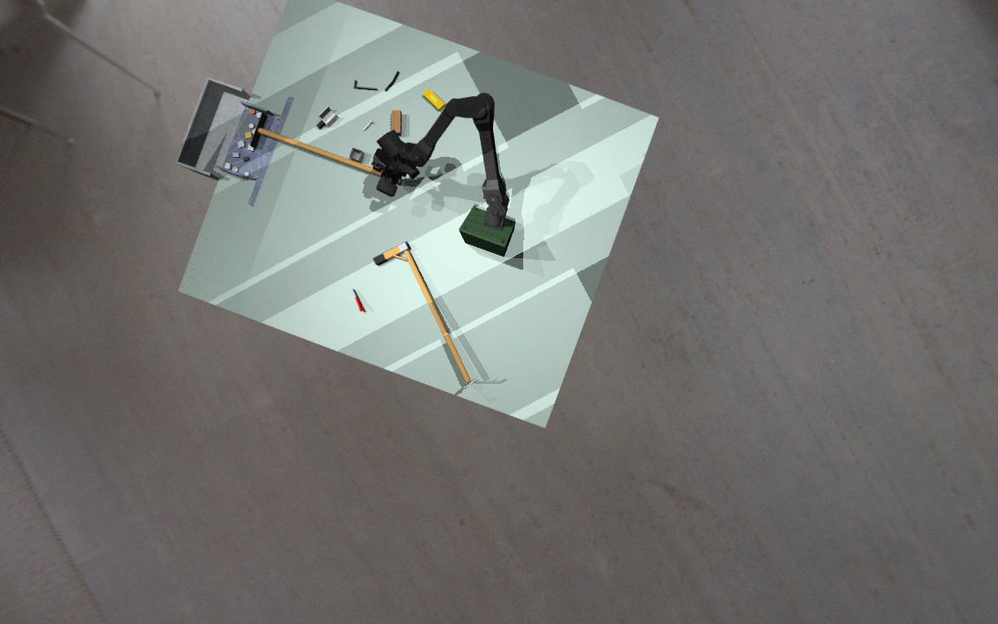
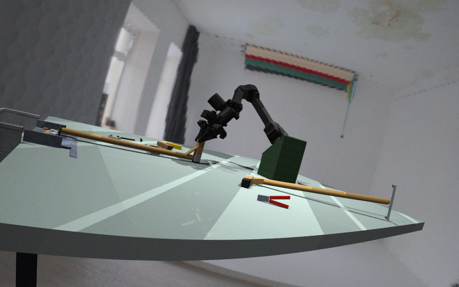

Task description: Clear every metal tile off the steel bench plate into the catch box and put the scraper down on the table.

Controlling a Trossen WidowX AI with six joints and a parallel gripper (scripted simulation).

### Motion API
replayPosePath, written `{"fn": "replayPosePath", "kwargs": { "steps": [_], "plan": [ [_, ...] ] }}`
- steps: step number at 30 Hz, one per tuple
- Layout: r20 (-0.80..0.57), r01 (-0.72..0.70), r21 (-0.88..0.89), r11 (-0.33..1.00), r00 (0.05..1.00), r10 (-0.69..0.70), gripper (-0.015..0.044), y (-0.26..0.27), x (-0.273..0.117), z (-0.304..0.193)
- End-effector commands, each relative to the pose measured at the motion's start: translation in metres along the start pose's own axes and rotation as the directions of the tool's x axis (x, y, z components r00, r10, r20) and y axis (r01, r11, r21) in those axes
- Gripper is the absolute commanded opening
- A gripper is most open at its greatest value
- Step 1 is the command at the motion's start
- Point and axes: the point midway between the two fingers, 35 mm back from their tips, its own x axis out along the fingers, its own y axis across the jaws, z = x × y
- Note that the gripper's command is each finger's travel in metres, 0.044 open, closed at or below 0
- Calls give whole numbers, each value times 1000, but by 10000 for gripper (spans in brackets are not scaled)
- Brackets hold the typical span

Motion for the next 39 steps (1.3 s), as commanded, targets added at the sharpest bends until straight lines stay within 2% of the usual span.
{"fn": "replayPosePath", "kwargs": {
  "steps": [1,39],
  "plan": [
    [11,0,3,1000,1000,0,0,-2,3,9],
    [14,2,5,1000,1000,-2,0,-3,37,56]
  ]
}}
